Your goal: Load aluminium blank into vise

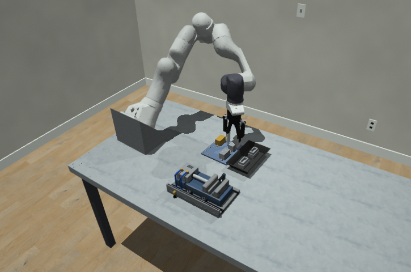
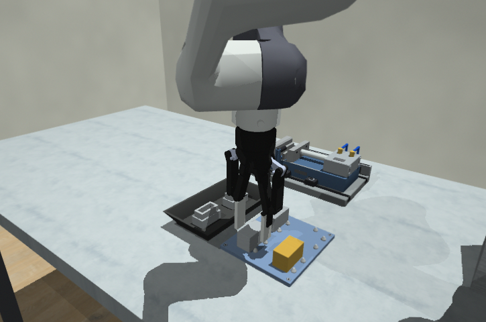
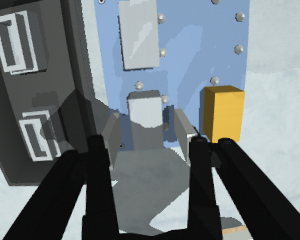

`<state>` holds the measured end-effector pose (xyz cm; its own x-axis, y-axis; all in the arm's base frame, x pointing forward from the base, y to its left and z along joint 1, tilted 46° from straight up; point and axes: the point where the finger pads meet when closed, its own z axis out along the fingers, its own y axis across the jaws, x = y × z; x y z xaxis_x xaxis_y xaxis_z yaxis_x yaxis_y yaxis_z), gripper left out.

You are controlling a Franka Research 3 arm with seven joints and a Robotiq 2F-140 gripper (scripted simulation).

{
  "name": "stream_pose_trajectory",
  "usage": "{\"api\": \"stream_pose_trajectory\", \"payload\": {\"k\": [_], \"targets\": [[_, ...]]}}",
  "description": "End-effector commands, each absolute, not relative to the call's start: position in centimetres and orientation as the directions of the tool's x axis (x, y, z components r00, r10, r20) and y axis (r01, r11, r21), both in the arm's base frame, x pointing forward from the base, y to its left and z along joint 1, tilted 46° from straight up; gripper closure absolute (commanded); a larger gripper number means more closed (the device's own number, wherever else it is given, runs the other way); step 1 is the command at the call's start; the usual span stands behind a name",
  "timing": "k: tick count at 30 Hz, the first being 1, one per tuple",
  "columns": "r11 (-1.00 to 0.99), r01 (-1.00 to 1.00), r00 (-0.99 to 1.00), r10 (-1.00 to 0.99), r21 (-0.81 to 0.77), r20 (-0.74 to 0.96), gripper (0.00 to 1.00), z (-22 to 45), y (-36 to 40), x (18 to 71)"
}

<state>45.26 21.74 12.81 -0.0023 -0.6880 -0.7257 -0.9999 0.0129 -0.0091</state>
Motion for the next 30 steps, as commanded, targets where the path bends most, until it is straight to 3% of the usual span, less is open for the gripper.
{"api": "stream_pose_trajectory", "payload": {"k": [1, 20, 21, 30], "targets": [[0.010, -1.000, 0.003, -0.689, -0.013, -0.725, 0.60, 12.75, 21.83, 45.31], [0.010, -1.000, 0.003, -0.689, -0.013, -0.725, 0.60, 12.75, 21.83, 45.31], [0.010, -1.000, 0.003, -0.689, -0.013, -0.725, 1.00, 12.75, 21.83, 45.31], [0.010, -1.000, 0.003, -0.689, -0.013, -0.725, 1.00, 12.75, 21.83, 45.31]]}}
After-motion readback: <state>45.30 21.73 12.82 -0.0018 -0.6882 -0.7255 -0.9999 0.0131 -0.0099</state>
